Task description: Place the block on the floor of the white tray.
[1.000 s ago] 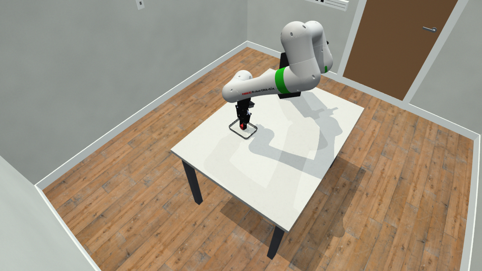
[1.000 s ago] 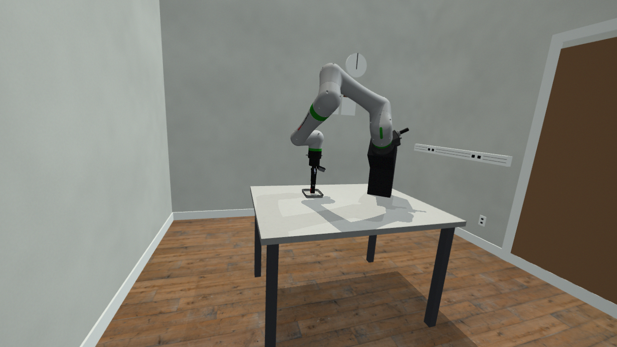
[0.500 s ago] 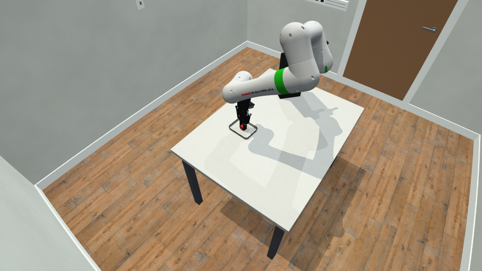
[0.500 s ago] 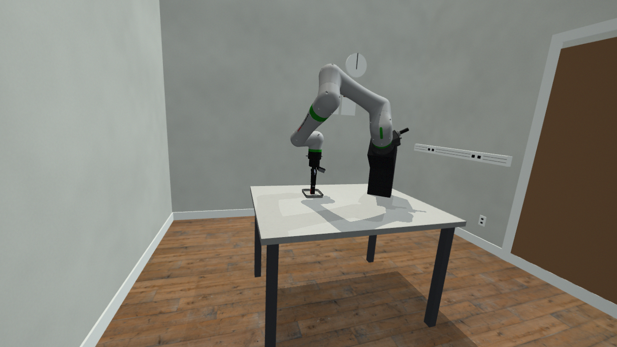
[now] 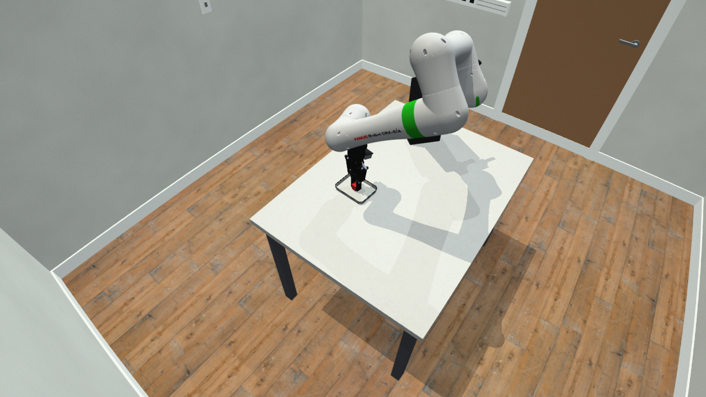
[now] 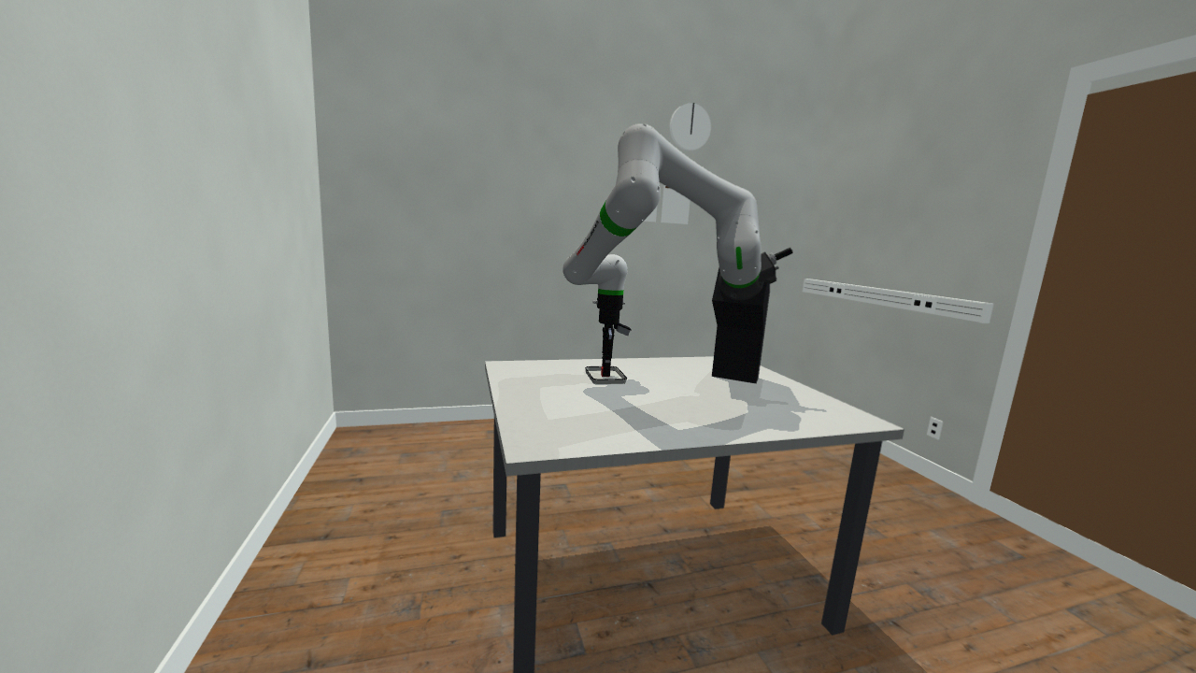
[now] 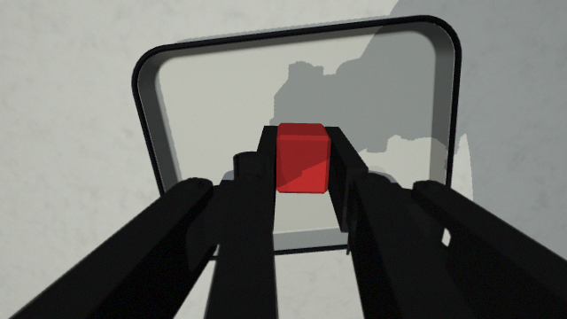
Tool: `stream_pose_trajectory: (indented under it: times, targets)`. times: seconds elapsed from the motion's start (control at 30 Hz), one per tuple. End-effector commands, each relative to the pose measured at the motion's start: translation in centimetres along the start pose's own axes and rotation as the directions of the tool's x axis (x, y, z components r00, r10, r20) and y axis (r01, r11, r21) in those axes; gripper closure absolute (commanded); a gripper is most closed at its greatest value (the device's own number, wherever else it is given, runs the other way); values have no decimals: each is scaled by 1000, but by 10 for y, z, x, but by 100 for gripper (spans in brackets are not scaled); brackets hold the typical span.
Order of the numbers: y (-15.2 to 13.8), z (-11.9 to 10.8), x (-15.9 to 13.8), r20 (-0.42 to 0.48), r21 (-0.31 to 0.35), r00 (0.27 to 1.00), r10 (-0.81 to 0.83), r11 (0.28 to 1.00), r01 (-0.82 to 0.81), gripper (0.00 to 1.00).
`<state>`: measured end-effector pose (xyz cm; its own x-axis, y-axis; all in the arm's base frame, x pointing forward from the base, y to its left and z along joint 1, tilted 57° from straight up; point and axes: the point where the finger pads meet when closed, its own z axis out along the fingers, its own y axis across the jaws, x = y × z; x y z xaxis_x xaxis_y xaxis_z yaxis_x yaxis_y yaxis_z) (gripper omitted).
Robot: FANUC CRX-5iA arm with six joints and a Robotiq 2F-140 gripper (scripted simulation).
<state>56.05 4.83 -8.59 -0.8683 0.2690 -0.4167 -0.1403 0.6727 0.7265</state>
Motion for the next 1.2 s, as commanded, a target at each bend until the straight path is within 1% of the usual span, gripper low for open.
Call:
stream_pose_trajectory:
  times: [0.0, 0.9, 0.93, 1.17]
  targets:
    - [-1, 0, 0, 1, 1, 1000, 0, 1000, 0, 90]
    - [-1, 1, 0, 1, 1, 1000, 0, 1000, 0, 90]
    - [-1, 1, 0, 1, 1, 1000, 0, 1000, 0, 64]
    - [-1, 1, 0, 1, 1, 1000, 0, 1000, 0, 64]
